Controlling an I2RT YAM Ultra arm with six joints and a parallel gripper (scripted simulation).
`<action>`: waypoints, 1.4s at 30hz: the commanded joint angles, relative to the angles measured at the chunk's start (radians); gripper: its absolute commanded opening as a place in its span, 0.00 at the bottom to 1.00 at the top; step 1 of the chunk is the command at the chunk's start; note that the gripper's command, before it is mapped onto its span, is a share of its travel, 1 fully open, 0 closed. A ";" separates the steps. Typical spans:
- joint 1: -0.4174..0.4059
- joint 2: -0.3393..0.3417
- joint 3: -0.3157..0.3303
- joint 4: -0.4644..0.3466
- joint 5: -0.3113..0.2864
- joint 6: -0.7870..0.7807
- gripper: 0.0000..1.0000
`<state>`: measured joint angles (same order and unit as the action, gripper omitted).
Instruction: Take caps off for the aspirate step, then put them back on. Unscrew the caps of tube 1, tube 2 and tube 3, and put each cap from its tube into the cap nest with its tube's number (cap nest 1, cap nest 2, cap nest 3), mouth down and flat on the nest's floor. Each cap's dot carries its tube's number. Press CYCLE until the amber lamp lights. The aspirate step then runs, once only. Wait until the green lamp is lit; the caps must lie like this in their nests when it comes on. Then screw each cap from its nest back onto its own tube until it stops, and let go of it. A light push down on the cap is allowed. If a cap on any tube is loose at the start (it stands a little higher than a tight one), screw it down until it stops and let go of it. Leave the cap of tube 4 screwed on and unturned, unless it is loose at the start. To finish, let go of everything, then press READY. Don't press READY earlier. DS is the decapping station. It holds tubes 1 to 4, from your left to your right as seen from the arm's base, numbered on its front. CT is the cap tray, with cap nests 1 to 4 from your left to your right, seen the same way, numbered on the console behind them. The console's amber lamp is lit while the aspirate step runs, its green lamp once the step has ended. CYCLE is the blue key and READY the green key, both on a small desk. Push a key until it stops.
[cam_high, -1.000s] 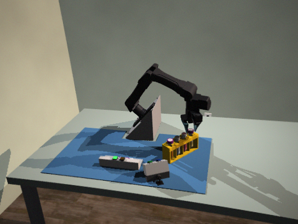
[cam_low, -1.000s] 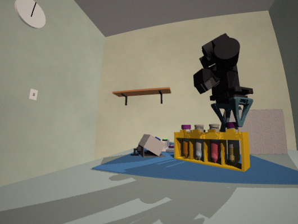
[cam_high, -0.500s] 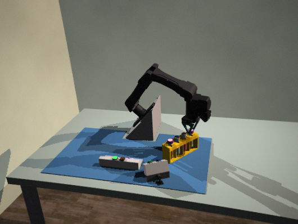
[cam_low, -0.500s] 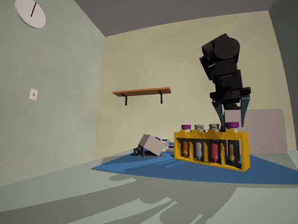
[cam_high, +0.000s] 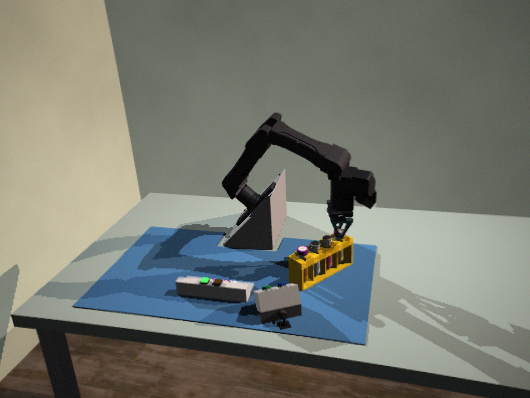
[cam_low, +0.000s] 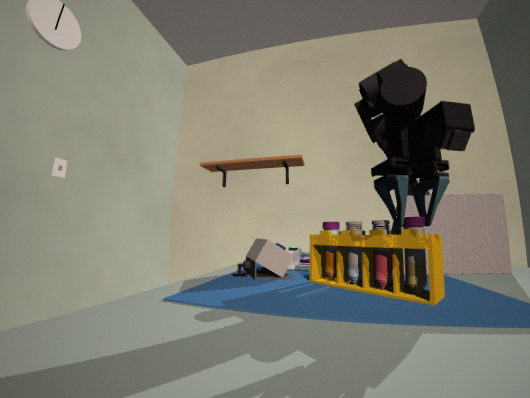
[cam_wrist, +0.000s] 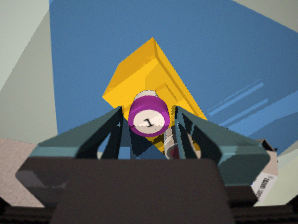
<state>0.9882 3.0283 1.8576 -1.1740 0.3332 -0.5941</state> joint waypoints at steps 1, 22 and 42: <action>0.003 -0.016 0.004 0.001 0.000 -0.281 0.49; 0.003 -0.017 0.005 -0.001 0.000 -0.281 0.00; 0.003 -0.017 0.004 0.001 0.000 0.469 0.00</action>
<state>0.9878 3.0276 1.8576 -1.1744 0.3336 -0.2905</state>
